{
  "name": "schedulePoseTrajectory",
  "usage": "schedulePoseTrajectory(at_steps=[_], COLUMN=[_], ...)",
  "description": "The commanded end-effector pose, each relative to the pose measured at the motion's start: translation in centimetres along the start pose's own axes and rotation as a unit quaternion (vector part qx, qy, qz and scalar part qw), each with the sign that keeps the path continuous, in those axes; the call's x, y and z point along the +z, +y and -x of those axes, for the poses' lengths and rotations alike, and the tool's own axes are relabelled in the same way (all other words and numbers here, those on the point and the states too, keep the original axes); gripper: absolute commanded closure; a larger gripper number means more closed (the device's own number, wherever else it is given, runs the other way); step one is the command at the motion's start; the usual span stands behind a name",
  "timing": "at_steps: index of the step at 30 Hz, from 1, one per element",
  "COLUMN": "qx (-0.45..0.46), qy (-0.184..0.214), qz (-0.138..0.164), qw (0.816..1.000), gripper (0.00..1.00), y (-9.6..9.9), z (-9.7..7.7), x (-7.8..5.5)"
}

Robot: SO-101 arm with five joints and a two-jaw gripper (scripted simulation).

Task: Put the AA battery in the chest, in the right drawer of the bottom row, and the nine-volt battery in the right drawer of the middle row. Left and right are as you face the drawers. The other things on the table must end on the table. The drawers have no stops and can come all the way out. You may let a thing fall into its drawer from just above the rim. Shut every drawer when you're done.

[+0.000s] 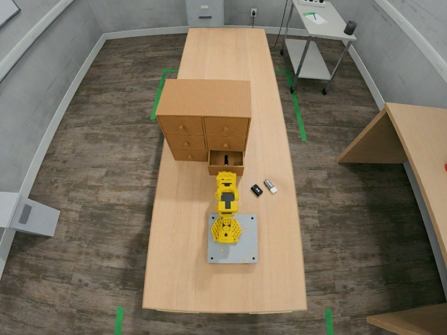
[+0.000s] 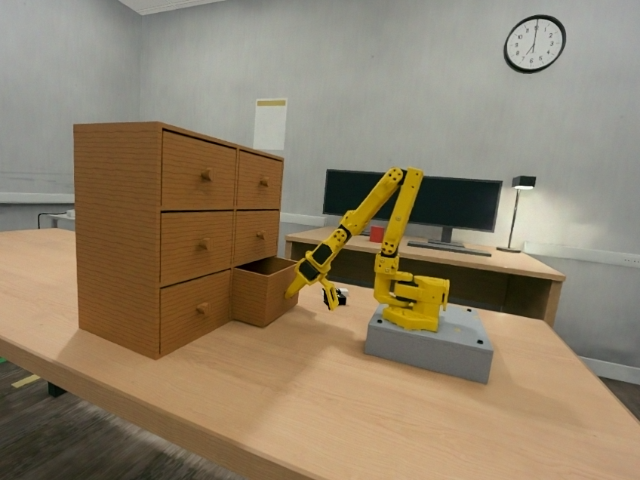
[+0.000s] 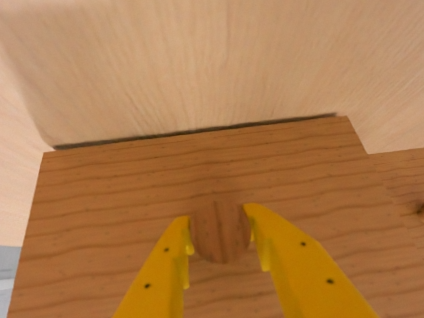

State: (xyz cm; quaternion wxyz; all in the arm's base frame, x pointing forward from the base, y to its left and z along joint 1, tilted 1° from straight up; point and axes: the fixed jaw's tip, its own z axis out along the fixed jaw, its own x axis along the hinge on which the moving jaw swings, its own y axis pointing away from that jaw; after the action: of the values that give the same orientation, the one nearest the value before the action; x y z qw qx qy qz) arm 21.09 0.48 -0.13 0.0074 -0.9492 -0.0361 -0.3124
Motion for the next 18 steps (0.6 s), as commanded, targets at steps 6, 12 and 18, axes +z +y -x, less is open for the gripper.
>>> schedulePoseTrajectory(at_steps=[6,12,18], qx=[-0.003,-0.003,-0.002], qy=[0.019,0.019,0.013], qz=[-0.003,-0.003,-0.002], qw=[1.000,1.000,1.000], gripper=[1.00,1.00,1.00], y=[-0.26,-0.26,-0.16], z=[-1.30,-1.30,-0.86], x=[0.25,0.25,0.18])
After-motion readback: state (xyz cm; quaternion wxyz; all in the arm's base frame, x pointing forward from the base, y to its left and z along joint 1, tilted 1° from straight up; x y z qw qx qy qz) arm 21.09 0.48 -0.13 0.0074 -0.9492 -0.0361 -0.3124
